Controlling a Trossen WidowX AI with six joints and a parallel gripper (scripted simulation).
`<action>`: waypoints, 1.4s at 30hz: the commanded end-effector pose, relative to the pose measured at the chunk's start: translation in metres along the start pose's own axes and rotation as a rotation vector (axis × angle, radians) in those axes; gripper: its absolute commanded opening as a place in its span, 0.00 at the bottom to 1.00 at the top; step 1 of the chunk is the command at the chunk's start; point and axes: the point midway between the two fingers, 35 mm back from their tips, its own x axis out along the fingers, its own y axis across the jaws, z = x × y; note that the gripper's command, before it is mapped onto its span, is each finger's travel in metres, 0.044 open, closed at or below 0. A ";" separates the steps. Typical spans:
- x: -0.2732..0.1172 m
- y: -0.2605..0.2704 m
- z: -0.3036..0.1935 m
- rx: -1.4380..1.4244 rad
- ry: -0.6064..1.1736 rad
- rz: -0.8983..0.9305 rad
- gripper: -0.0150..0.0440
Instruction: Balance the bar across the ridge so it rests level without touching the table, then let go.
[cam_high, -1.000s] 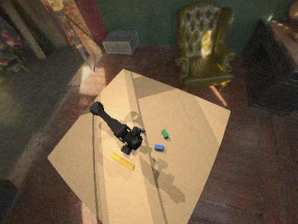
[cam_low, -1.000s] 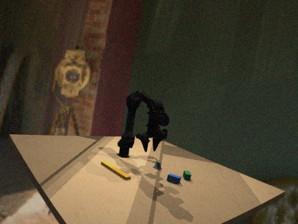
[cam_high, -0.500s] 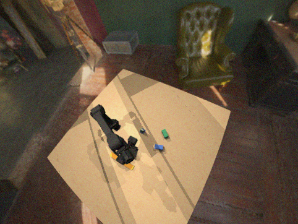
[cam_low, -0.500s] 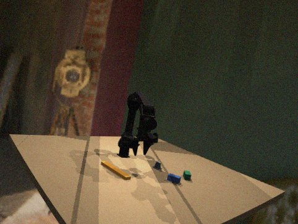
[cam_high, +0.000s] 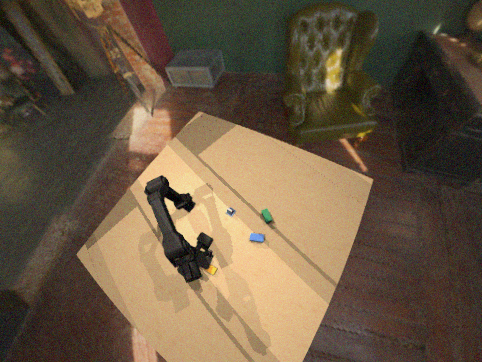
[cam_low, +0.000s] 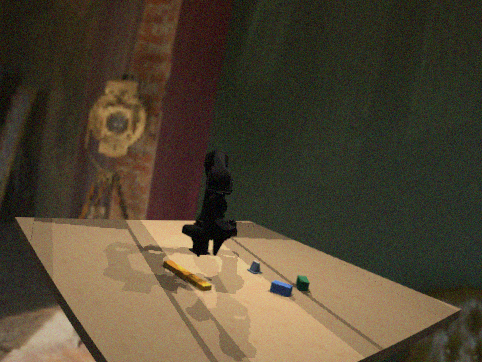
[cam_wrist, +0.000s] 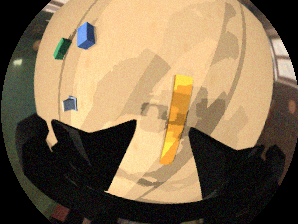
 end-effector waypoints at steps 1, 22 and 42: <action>0.007 -0.020 -0.007 -0.013 0.015 -0.002 0.79; 0.057 -0.035 -0.016 -0.026 0.023 0.001 0.79; 0.083 -0.035 -0.016 -0.026 0.023 0.001 0.79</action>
